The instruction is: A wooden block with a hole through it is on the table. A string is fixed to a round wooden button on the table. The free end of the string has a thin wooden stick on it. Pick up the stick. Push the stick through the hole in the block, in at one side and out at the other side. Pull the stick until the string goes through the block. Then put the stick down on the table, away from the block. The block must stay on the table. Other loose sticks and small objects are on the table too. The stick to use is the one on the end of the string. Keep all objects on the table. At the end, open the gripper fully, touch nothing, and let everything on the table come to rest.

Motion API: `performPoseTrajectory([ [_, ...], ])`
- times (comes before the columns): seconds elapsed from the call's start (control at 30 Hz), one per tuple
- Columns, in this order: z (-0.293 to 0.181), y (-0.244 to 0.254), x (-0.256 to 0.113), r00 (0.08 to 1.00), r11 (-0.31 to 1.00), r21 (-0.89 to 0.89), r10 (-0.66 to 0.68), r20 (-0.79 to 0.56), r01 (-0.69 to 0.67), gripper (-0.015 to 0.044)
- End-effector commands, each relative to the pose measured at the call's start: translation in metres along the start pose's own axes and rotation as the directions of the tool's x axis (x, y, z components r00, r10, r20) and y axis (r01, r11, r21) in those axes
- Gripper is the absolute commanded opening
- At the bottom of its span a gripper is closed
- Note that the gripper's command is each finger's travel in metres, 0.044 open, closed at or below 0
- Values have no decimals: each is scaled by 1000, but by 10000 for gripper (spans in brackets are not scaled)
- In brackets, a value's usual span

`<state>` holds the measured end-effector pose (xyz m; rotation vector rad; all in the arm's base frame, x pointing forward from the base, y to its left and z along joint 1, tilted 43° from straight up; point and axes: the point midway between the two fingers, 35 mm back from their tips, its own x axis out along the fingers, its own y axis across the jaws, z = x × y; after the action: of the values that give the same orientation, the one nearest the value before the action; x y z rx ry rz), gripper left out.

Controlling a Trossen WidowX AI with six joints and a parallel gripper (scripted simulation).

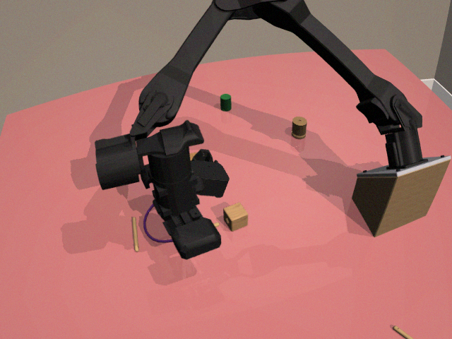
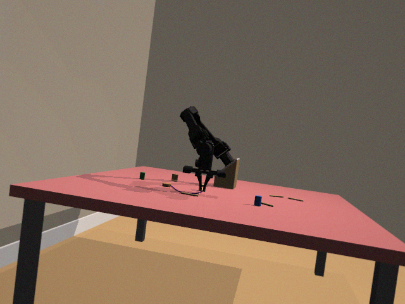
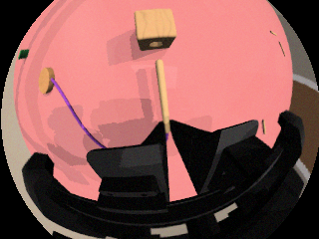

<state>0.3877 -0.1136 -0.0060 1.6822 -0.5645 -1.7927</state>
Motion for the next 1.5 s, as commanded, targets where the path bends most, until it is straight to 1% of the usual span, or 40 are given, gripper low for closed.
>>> performPoseTrajectory([
  [0.0, 4, 2, -1, 1000, 1000, -2, 4, -4, -4, 0],
  [0.33, 16, 1, -1, 1000, 1000, -2, 4, -8, -4, 0],
  [0.67, 18, 2, -2, 1000, 1000, -2, 4, -9, -4, 0],
  [1.47, 50, 2, -1, 1000, 1000, -3, 4, -8, -4, 0],
])
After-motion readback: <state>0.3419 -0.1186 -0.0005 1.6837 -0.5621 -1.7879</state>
